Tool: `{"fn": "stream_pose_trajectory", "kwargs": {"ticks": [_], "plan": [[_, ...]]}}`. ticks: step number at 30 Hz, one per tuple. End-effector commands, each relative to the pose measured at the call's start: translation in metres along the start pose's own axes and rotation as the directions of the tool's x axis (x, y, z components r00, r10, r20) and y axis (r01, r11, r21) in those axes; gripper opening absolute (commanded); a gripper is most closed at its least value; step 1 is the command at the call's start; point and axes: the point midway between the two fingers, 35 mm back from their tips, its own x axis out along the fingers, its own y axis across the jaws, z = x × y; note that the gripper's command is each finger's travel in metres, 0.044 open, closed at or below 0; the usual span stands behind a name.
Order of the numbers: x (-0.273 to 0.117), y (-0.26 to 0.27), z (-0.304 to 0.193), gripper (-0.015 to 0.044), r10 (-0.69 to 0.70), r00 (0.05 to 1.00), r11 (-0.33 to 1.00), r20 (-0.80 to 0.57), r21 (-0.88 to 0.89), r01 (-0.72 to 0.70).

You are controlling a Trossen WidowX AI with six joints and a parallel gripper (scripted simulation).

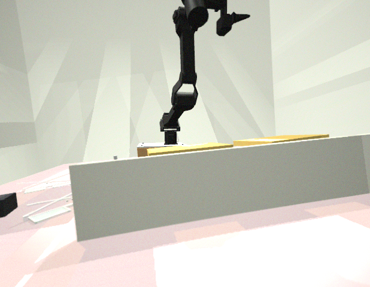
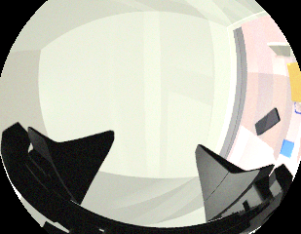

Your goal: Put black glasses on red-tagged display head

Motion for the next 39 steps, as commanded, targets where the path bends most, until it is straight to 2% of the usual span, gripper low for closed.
{"fn": "stream_pose_trajectory", "kwargs": {"ticks": [1,8,12,17,22,30,39], "plan": [[0.000,0.000,0.000,0.0426,0.000,1.000,1.000,0.000,0.000,0.000],[0.000,0.000,0.000,0.0440,0.000,1.000,1.000,0.000,0.000,0.000],[0.012,0.013,-0.010,0.0335,0.032,0.999,0.999,0.002,0.019,-0.032],[0.048,0.045,-0.070,0.0204,0.092,0.990,0.984,-0.103,-0.142,-0.106],[0.050,0.077,-0.115,0.0200,0.188,0.976,0.937,-0.112,-0.277,-0.212],[0.056,0.111,-0.211,0.0200,0.305,0.902,0.787,-0.306,-0.453,-0.420],[0.016,0.142,-0.331,0.0200,0.437,0.696,0.514,-0.569,-0.477,-0.713]]}}
